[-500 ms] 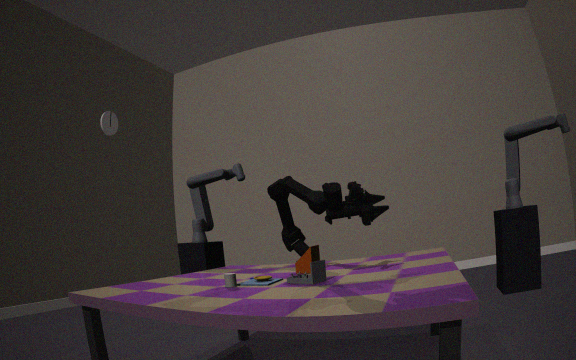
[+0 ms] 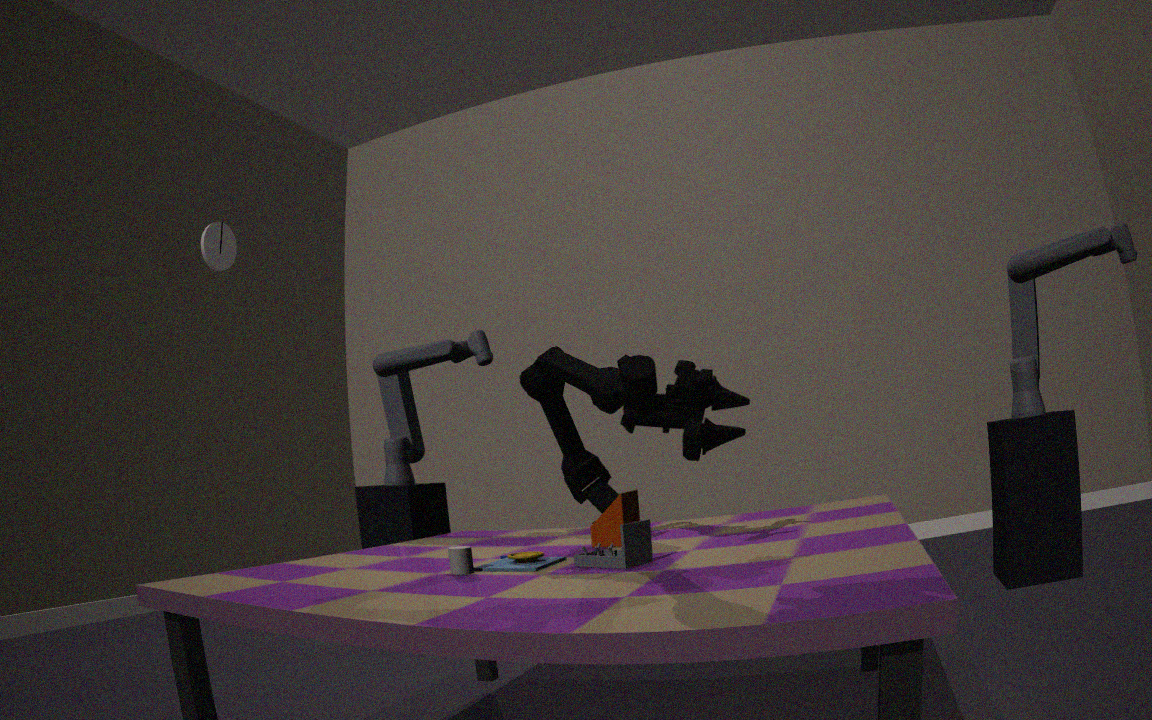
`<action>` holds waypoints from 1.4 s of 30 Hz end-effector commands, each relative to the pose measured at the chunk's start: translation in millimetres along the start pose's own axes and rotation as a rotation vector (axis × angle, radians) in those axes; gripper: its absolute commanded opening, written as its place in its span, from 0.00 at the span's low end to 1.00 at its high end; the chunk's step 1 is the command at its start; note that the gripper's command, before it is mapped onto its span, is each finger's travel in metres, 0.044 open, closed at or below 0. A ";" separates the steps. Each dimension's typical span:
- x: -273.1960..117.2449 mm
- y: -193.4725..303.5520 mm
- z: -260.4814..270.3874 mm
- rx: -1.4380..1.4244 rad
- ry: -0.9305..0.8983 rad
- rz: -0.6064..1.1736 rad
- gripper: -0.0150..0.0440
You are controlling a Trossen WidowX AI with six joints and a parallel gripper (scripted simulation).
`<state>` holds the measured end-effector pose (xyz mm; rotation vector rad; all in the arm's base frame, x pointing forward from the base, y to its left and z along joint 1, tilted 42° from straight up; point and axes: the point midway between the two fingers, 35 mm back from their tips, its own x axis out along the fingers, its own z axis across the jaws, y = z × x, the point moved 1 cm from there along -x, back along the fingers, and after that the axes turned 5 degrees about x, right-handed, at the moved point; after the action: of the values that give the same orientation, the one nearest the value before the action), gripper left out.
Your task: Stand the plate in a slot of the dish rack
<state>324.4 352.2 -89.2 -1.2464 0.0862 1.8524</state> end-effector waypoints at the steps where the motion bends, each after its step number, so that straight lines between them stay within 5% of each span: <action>1: -22.1 3.7 -12.1 0.100 0.107 0.044 0.93; 25: -177.6 52.3 -39.8 0.498 0.677 0.271 0.93; 42: -327.5 108.9 -23.3 0.722 1.169 0.426 0.93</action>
<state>311.4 95.3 88.4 -1.6005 1.4883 1.0630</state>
